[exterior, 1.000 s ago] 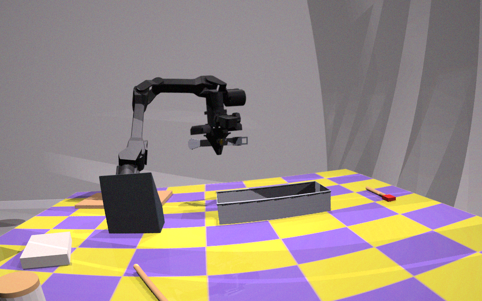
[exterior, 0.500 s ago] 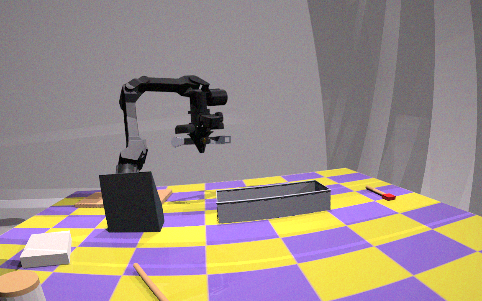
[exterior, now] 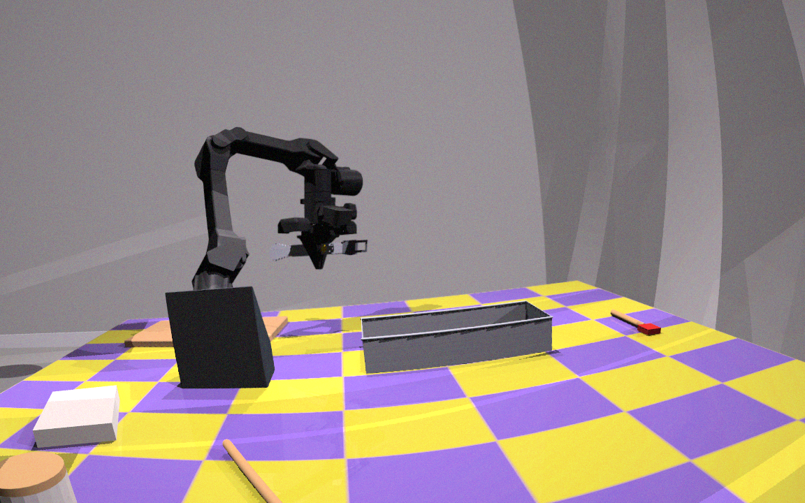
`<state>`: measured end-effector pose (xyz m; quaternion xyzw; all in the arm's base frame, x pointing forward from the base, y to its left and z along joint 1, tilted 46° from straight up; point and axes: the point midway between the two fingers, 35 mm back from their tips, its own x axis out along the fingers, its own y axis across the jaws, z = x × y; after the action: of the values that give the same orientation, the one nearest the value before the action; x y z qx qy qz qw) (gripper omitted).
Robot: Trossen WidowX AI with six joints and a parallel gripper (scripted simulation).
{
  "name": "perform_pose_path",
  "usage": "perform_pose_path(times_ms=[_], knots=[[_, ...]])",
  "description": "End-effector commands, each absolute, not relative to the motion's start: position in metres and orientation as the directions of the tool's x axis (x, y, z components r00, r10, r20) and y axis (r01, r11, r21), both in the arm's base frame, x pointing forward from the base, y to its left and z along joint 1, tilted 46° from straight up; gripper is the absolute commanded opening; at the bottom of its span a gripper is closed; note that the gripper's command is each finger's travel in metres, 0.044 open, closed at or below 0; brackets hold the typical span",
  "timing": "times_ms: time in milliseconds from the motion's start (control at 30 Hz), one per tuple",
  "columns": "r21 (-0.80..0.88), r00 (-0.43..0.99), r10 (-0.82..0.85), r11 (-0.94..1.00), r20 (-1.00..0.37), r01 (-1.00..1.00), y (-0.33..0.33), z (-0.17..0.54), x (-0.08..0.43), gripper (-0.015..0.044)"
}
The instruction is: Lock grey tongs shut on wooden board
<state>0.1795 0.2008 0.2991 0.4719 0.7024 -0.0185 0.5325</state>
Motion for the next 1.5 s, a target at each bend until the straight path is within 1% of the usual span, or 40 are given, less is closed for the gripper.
perform_pose_path(times_ms=[0, 800, 1467], knots=[[0.462, 0.005, 0.619, 0.580, -0.785, 0.671, 0.209, 0.298, 0.167, -0.0150], [0.421, 0.007, 0.519, 0.686, -0.855, 0.593, 0.239, 0.294, 0.099, -0.0150], [0.450, 0.050, 0.499, 0.727, -0.865, 0.519, 0.250, 0.297, 0.042, -0.0150]])
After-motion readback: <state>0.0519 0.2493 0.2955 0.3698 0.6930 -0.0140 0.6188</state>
